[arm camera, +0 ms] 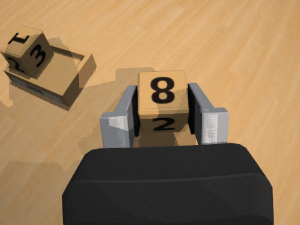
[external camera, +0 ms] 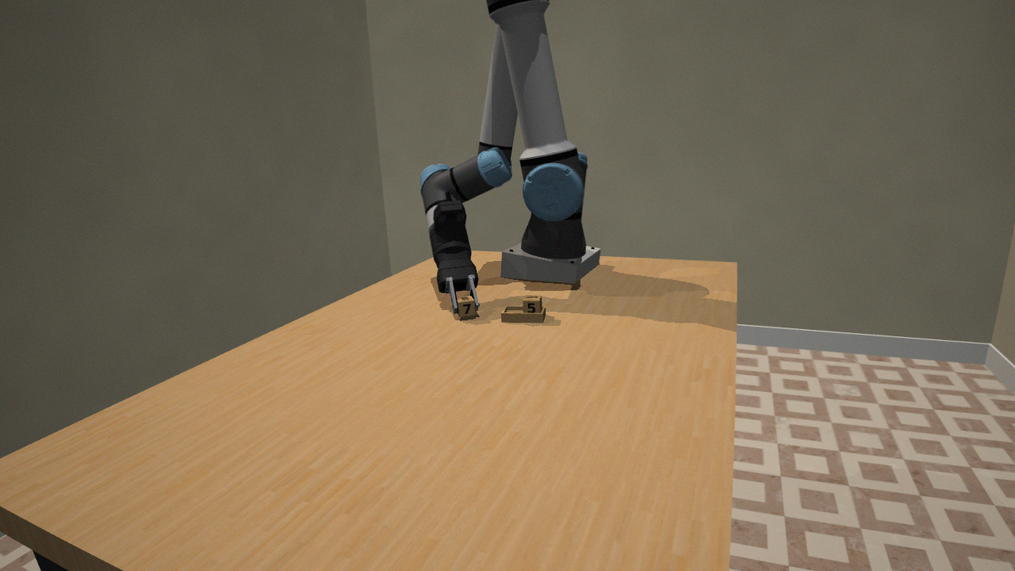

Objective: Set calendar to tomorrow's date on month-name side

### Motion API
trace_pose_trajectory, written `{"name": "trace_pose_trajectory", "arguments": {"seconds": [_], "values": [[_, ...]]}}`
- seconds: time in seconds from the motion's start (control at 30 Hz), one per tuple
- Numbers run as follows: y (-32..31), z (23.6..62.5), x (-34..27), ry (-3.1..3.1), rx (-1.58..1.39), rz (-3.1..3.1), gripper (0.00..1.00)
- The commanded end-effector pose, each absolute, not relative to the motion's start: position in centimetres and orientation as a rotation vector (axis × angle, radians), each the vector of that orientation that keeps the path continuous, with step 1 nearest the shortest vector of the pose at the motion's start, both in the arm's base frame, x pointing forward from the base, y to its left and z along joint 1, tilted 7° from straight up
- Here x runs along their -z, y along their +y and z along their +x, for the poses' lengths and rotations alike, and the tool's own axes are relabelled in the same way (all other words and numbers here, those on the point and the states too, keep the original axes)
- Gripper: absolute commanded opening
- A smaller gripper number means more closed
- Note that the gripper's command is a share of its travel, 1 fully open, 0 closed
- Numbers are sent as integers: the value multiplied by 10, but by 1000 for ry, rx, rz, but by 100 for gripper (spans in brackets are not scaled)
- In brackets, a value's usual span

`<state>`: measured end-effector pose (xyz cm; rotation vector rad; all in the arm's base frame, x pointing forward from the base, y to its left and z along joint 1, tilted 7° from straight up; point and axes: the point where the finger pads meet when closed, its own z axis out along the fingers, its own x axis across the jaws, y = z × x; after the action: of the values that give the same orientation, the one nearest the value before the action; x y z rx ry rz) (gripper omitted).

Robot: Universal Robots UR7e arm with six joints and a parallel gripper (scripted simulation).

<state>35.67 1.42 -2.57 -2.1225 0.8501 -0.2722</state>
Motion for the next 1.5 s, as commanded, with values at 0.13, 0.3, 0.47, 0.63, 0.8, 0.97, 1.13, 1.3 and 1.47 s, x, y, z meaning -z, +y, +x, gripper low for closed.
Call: {"name": "trace_pose_trajectory", "arguments": {"seconds": [0.13,0.3,0.47,0.63,0.8,0.97,1.13,1.3,1.47], "values": [[14,357,26,850,273,-2123,57],[14,357,26,850,273,-2123,57],[14,357,26,850,273,-2123,57],[14,357,27,850,273,-2123,57],[14,357,29,850,273,-2123,57],[15,357,30,850,273,-2123,57],[15,357,31,850,273,-2123,57],[15,357,31,850,273,-2123,57],[15,357,31,850,273,-2123,57]]}}
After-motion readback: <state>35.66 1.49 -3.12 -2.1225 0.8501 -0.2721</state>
